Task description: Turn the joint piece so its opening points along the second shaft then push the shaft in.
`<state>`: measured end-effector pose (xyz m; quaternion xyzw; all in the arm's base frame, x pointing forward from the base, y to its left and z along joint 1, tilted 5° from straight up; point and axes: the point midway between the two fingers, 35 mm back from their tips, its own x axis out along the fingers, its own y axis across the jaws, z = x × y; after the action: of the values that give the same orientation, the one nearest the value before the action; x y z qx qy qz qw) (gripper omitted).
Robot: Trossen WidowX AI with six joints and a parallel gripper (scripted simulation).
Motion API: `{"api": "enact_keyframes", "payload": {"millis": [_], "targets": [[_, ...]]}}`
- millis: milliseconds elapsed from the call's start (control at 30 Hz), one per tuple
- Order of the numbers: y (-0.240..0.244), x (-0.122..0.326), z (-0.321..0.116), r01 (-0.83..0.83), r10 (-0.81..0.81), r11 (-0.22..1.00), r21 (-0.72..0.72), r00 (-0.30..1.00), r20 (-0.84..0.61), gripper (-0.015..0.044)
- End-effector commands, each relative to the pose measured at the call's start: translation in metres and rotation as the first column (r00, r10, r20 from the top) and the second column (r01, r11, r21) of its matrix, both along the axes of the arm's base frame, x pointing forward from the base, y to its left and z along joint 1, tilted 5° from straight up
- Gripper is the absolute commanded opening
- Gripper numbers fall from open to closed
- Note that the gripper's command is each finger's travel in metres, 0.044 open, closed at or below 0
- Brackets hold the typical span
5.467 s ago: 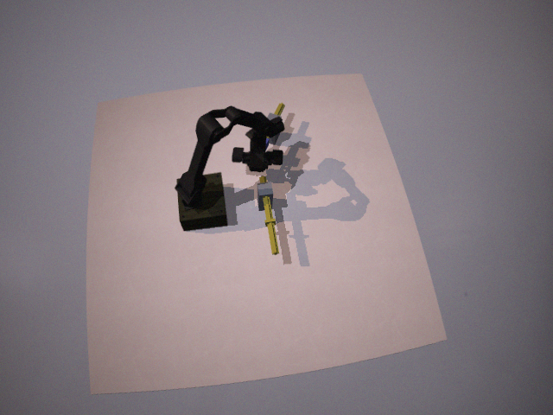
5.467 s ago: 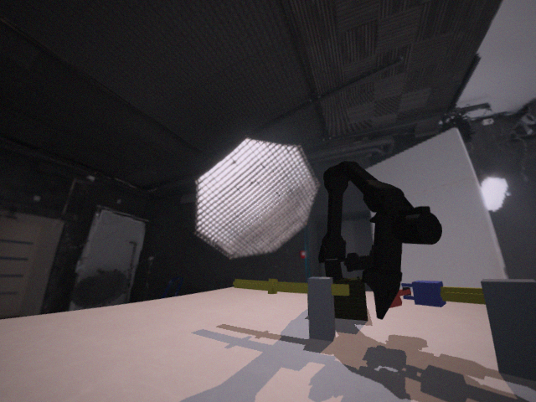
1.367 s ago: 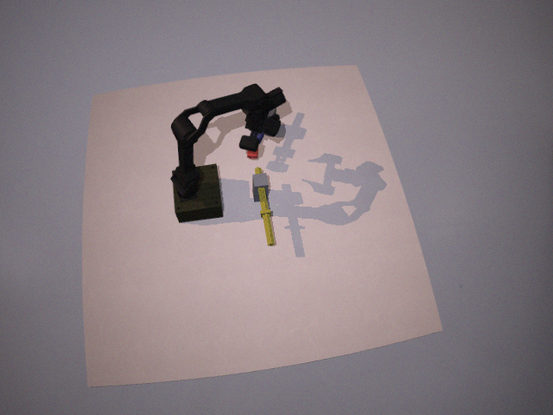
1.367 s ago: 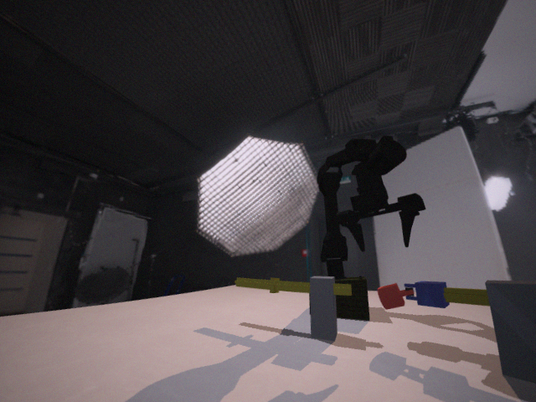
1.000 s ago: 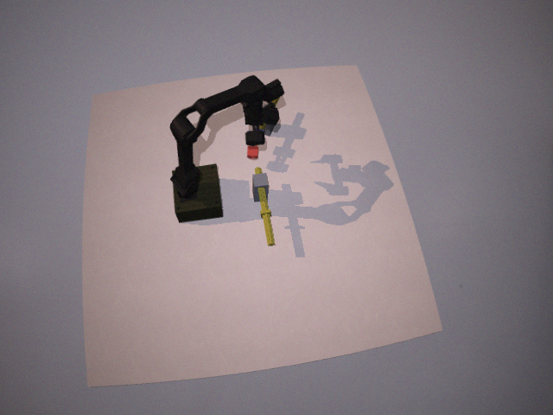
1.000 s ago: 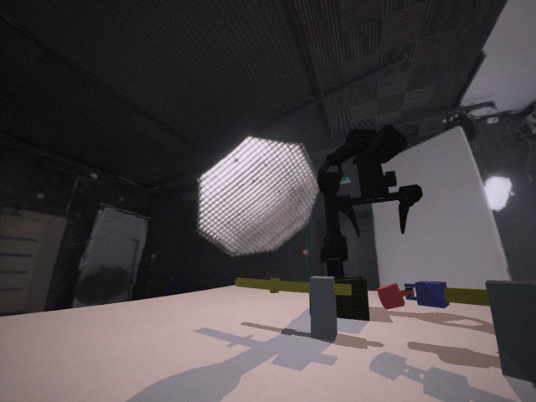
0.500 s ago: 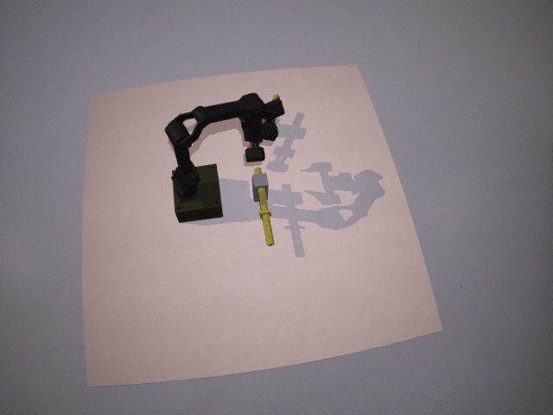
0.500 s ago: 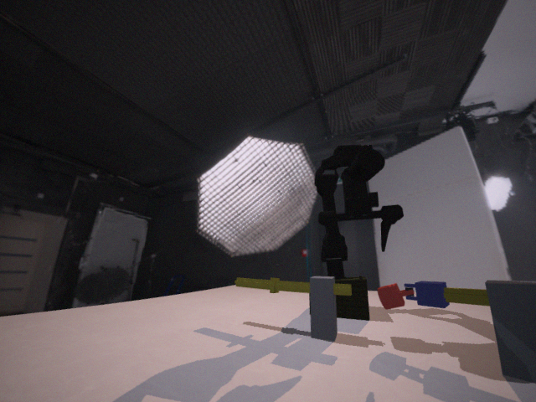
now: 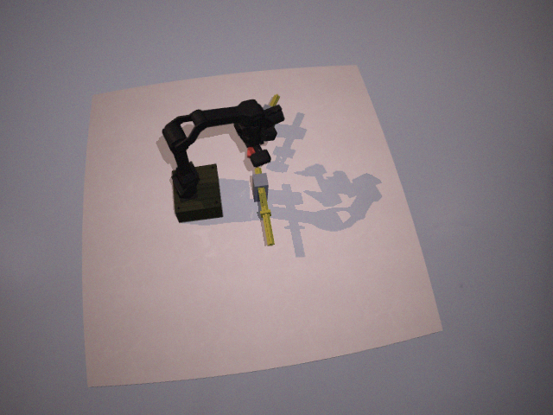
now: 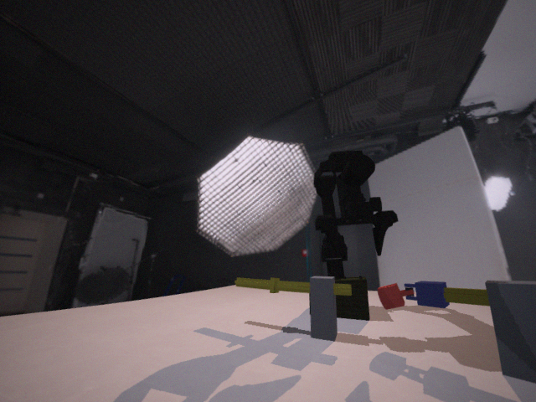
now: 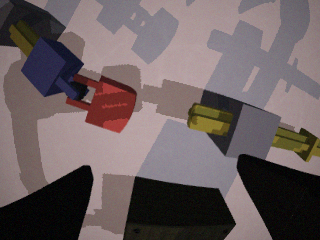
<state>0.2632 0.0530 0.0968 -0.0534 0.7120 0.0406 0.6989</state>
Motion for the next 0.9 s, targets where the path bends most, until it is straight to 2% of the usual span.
{"api": "enact_keyframes", "payload": {"millis": [0, 433, 867], "targets": [[-0.001, -0.001, -0.001, -0.115, 0.114, 0.993, 0.027, 0.993, 0.012, 0.0440], [-0.004, -0.002, -0.007, -0.445, 0.441, 0.892, 0.075, 0.895, 0.062, 0.0440], [-0.007, -0.003, -0.012, -0.725, 0.712, 0.685, 0.079, 0.688, 0.140, 0.0440]]}}
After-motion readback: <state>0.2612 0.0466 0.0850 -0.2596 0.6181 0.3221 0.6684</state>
